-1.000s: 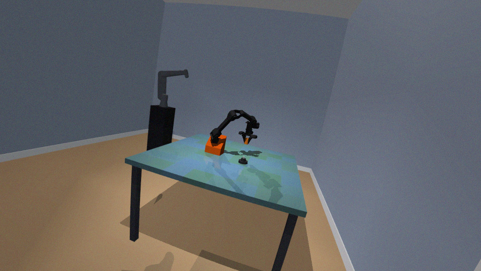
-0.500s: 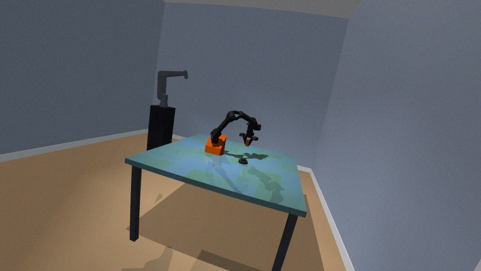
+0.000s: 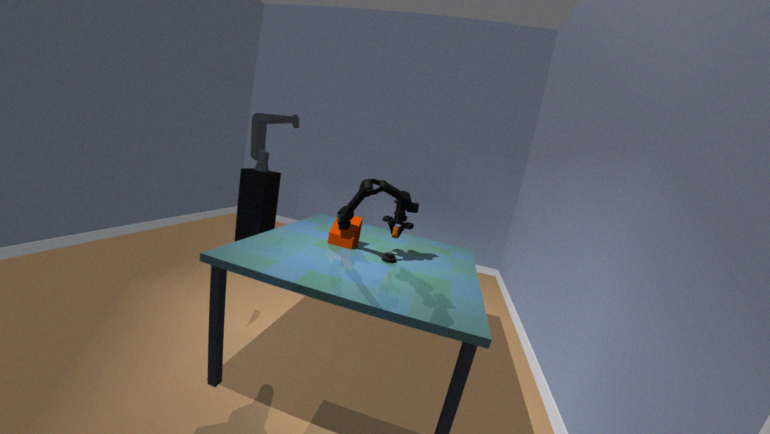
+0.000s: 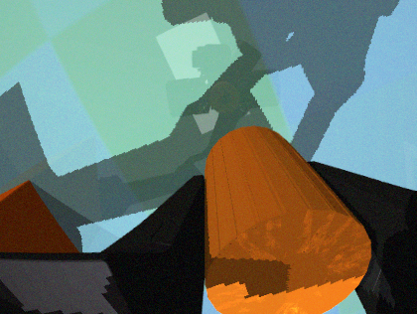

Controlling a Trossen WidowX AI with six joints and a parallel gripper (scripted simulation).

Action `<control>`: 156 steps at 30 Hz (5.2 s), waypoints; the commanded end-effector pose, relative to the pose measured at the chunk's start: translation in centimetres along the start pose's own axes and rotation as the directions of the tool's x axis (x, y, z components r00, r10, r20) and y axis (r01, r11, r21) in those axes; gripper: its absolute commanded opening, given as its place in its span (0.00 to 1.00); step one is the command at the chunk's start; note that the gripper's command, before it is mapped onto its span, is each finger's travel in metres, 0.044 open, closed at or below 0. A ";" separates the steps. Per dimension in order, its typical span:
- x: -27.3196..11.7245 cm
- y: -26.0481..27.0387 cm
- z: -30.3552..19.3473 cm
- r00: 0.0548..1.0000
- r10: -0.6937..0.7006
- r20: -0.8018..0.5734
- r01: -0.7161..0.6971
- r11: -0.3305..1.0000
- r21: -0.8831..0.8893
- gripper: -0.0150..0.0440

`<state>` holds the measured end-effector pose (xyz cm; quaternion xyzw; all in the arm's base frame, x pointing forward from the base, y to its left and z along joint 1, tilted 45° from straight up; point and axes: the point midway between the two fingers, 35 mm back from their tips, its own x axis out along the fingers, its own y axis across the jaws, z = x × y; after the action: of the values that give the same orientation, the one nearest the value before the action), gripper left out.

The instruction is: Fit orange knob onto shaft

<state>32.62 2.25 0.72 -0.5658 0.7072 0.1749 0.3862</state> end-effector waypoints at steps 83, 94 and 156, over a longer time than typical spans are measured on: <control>4.8 -3.9 -10.0 0.999 -0.024 -0.040 0.024 1.000 -0.010 0.25; 5.1 -4.0 -10.1 0.999 -0.025 -0.040 0.015 0.976 -0.217 0.25; 5.2 -3.9 -10.1 0.999 -0.024 -0.040 0.006 0.910 -0.415 0.25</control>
<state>32.37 -9.23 4.01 -0.6428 0.6583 0.3058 0.2447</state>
